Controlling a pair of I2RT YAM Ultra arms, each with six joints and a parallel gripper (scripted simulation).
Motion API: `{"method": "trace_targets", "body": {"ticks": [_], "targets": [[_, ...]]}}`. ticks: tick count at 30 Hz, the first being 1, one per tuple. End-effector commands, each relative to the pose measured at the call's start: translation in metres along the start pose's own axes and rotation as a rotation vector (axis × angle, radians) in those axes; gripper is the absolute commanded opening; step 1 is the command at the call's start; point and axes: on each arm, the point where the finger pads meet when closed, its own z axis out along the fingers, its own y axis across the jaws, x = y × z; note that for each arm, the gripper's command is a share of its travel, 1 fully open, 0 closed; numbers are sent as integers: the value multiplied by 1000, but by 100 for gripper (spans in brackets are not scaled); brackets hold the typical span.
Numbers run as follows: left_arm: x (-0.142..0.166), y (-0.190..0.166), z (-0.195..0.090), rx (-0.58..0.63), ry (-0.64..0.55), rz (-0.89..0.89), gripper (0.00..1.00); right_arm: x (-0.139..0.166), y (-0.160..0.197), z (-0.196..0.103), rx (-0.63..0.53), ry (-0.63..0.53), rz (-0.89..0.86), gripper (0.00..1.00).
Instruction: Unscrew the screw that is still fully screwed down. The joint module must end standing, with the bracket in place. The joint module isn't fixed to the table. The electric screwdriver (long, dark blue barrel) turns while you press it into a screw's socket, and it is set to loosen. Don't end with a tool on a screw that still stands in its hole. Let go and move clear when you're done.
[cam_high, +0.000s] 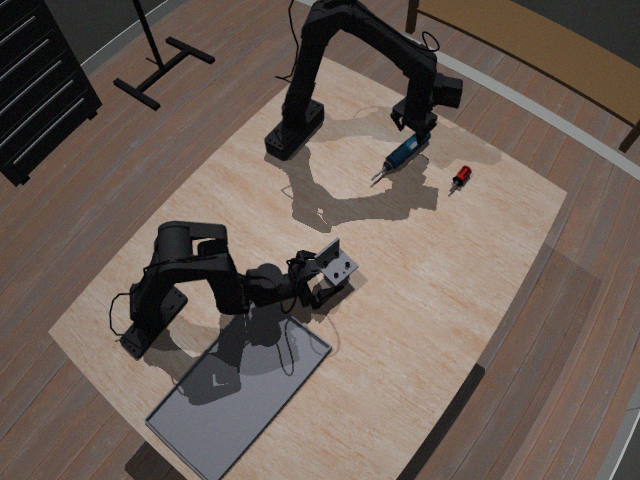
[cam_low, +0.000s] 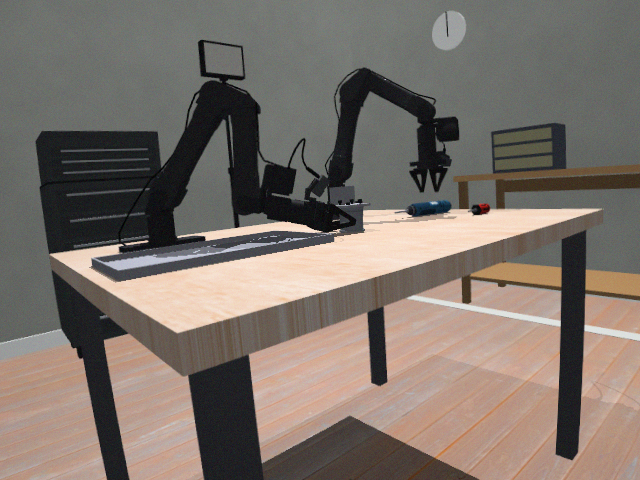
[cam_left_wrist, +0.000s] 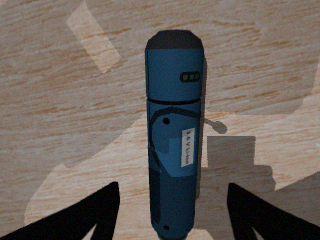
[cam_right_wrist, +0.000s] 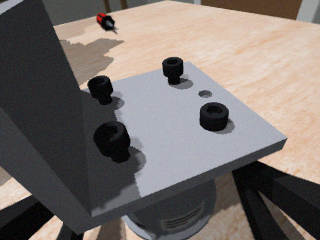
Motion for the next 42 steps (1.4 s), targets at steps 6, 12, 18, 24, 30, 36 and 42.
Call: {"method": "trace_targets", "body": {"ticks": [6,12,18,24,30,36,42], "targets": [[-3,-2,-4,10,-18,0,65,-9,-1,13,7,-13,4,86],[-3,-2,-4,10,-18,0,65,-7,-1,13,7,-8,6,86],[-3,-2,-4,10,-18,0,65,-2,-1,8,6,2,4,86],[-3,-2,-4,10,-18,0,65,-2,-1,8,6,2,4,86],[-3,-2,-4,10,-18,0,65,-2,-1,8,6,2,4,74],[-3,-2,-4,10,-18,0,65,-2,-1,8,6,2,4,74],[-3,-2,-4,10,-18,0,65,-2,-1,8,6,2,4,74]]}}
